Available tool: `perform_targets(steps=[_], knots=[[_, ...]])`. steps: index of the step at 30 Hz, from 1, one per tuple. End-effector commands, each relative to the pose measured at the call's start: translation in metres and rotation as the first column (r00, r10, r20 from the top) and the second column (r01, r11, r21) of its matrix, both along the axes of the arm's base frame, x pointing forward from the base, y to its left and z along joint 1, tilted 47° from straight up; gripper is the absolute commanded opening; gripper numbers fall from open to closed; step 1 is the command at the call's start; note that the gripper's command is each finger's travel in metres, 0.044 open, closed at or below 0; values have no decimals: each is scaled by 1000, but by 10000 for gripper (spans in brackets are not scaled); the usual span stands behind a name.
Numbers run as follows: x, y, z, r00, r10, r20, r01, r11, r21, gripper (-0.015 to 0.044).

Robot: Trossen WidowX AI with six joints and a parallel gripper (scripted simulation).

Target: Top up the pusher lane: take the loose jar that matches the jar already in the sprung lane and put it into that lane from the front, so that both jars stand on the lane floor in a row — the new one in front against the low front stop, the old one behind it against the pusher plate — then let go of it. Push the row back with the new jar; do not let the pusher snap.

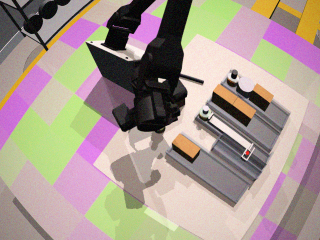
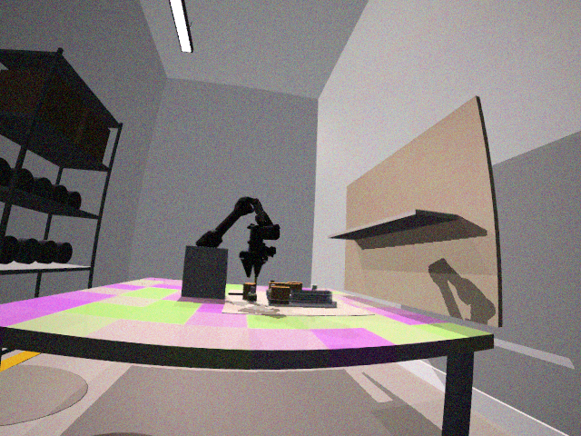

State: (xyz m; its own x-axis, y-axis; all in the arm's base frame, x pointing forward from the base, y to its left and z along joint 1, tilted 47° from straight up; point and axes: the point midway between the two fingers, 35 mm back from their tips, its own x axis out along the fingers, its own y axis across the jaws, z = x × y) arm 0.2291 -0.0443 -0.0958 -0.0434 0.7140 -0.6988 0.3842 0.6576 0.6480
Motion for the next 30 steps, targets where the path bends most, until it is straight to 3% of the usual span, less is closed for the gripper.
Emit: perform_targets(steps=[1, 30], knots=[[2, 5, 5, 999, 5, 32, -5, 1000, 12, 440], [2, 54, -41, 999, 4, 32, -5, 1000, 14, 440]])
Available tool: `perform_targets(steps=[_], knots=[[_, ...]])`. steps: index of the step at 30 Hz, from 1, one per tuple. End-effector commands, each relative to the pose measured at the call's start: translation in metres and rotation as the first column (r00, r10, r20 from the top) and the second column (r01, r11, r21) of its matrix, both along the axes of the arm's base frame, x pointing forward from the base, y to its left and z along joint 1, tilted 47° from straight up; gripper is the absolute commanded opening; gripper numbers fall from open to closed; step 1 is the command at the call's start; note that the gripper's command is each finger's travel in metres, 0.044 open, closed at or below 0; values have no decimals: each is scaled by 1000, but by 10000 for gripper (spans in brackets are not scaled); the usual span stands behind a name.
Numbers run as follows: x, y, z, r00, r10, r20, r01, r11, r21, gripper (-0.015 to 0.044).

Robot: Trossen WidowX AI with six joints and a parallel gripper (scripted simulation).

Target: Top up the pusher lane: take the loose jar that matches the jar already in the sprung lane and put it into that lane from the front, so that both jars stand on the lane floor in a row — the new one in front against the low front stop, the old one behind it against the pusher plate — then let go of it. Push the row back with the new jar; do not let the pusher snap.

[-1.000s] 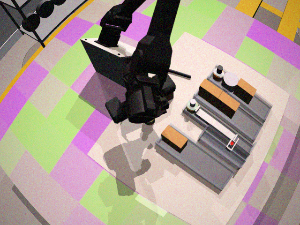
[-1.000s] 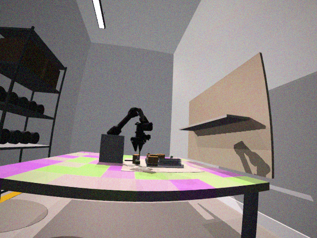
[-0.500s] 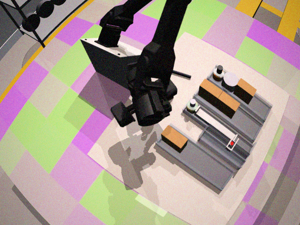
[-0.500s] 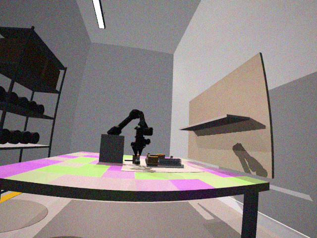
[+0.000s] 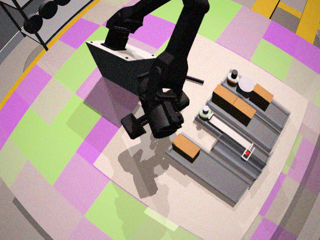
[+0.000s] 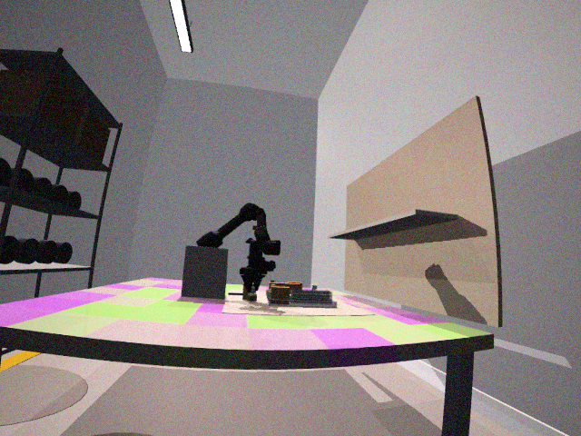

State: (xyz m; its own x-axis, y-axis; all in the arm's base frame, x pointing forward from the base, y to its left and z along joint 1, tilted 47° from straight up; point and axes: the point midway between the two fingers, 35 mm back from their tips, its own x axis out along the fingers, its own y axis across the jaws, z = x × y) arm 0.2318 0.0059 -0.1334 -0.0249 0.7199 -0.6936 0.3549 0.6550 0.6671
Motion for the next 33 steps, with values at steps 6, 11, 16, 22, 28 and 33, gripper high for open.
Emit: perform_targets(steps=[6, 11, 16, 22, 28, 33], knots=[[-1, 11, -9, 1000, -4, -3, 4, 1000, 6, 440], [-2, 17, -14, 1000, -4, -4, 4, 1000, 7, 440], [-2, 17, -15, 1000, -4, -4, 4, 1000, 7, 361], [-2, 17, -15, 1000, -4, -4, 4, 1000, 7, 204], [-2, 17, -15, 1000, -4, -4, 4, 1000, 7, 144], [-1, 14, -13, 1000, -5, -3, 5, 1000, 6, 52]])
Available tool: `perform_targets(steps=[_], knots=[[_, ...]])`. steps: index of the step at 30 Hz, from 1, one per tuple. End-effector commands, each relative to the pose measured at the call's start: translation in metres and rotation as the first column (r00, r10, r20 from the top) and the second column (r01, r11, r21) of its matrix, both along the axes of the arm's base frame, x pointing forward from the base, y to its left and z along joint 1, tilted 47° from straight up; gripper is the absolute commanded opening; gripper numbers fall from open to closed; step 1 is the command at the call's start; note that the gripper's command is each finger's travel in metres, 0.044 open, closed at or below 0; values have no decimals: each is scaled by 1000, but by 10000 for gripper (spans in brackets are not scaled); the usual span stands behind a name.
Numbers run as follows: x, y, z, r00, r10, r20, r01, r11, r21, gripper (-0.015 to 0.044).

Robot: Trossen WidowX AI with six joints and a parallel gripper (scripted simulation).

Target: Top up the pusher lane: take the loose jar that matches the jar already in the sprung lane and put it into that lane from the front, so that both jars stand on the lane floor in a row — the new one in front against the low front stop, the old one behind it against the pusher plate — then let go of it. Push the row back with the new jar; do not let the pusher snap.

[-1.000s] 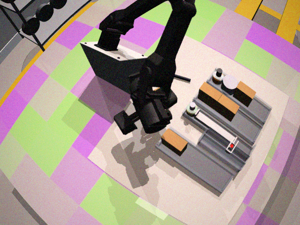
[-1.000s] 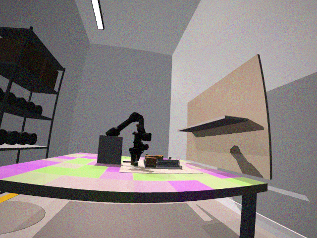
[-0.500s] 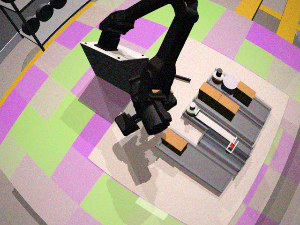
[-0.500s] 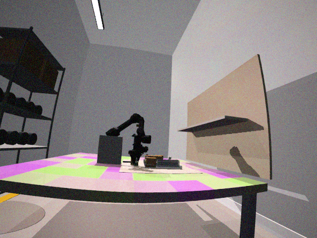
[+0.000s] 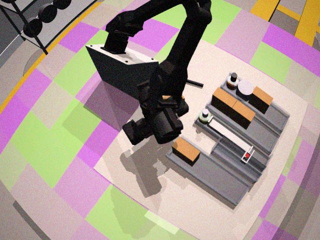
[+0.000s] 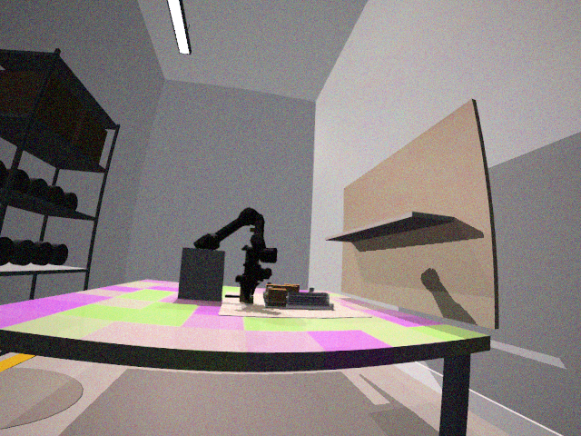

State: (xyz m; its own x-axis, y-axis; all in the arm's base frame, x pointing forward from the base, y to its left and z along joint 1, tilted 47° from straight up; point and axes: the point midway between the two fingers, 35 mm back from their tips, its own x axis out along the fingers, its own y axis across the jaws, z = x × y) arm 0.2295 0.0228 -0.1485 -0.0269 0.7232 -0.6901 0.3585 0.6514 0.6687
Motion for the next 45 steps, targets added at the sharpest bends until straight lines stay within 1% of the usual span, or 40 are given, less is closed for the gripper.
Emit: perform_targets(steps=[1, 2, 15, 20, 31, 45], knots=[[2, -7, 5, 1000, -4, 1, 4, 1000, -1, 26], [3, -12, 9, 1000, -5, 1, 5, 1000, -3, 0], [-1, -77, 65, 1000, -3, 0, 3, 1000, -4, 0], [-2, -80, 68, 1000, -2, 2, 2, 1000, -4, 0], [27, -41, 83, 994, 75, 85, -73, 997, -26, 0], [52, 25, 109, 961, 186, 203, -186, 982, -19, 0]])
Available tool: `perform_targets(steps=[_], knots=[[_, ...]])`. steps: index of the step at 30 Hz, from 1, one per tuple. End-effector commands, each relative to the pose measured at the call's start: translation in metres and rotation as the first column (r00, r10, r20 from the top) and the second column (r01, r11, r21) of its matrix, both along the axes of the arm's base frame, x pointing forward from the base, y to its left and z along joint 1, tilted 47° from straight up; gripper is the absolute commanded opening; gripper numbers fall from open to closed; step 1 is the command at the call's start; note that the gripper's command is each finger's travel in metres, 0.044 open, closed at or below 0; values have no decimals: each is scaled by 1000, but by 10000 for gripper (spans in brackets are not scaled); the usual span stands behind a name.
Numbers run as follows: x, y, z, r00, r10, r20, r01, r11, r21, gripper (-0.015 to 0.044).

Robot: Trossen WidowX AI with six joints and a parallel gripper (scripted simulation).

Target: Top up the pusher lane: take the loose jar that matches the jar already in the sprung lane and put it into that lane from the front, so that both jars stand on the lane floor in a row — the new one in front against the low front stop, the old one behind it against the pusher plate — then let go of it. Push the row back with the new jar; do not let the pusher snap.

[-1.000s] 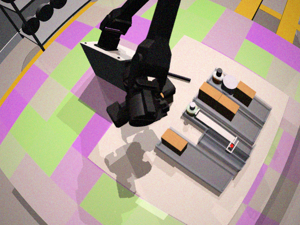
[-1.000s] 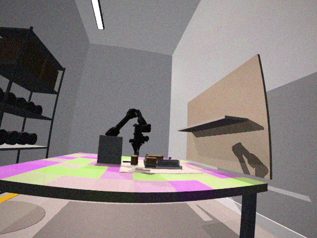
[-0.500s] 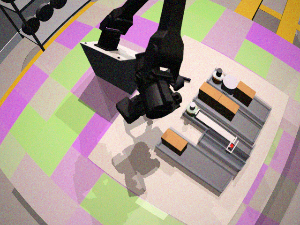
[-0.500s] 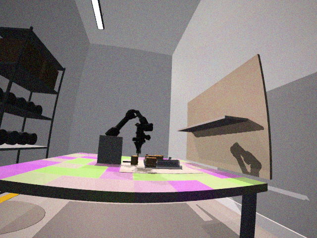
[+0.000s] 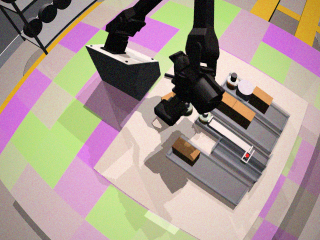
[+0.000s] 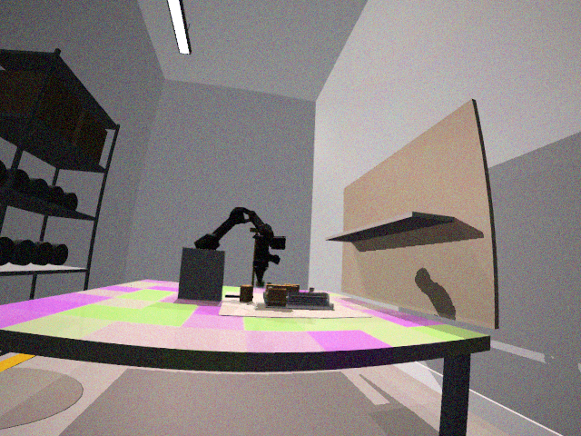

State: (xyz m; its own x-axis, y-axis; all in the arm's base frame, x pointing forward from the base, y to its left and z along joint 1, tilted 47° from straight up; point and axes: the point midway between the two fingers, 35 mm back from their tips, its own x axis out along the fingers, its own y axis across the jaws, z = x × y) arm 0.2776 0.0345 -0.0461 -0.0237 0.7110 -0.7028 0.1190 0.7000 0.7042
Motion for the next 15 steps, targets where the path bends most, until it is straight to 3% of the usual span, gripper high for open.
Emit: perform_targets(steps=[1, 15], knots=[[5, 19, 9, 999, 28, 33, -28, 999, 15, 0], [5, 48, -1, 997, 50, 53, -52, 998, 25, 0]])
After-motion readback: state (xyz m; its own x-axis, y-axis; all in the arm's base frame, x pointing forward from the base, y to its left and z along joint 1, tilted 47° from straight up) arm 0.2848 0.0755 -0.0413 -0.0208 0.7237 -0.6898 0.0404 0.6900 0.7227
